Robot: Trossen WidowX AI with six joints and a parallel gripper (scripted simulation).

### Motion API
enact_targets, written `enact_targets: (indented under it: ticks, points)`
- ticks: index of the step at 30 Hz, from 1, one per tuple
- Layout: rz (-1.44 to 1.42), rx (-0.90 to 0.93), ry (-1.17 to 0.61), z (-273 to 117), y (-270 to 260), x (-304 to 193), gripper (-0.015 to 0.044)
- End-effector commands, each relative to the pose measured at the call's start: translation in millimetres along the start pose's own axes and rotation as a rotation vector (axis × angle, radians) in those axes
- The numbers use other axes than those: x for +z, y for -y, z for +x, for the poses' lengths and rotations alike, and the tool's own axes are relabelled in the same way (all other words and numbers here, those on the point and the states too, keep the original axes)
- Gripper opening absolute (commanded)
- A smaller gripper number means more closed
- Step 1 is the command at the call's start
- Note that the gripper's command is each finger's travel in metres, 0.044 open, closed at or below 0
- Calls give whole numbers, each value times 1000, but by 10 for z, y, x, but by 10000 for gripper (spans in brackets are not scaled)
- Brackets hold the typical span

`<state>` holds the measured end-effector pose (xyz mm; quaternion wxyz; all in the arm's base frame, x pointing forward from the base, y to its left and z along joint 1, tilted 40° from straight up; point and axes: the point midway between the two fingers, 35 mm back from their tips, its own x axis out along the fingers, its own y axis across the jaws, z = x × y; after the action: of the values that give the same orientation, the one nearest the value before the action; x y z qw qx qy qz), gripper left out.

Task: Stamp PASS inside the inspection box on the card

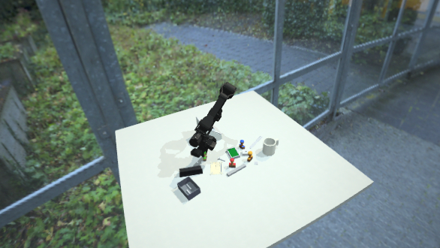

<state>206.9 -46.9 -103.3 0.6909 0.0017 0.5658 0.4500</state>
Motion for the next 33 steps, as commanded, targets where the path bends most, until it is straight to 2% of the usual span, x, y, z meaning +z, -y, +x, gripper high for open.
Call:
enact_targets:
  ticks: [1,3,7,14,33]
  points:
    - [-1,0,0,-2,0,1,210]
    - [-1,0,0,-2,0,1,253]
    - [0,-1,-1,-101,24,8,253]
    - [6,-3,2,-1148,22,1,253]
    - [6,-2,2,-1176,16,0,253]
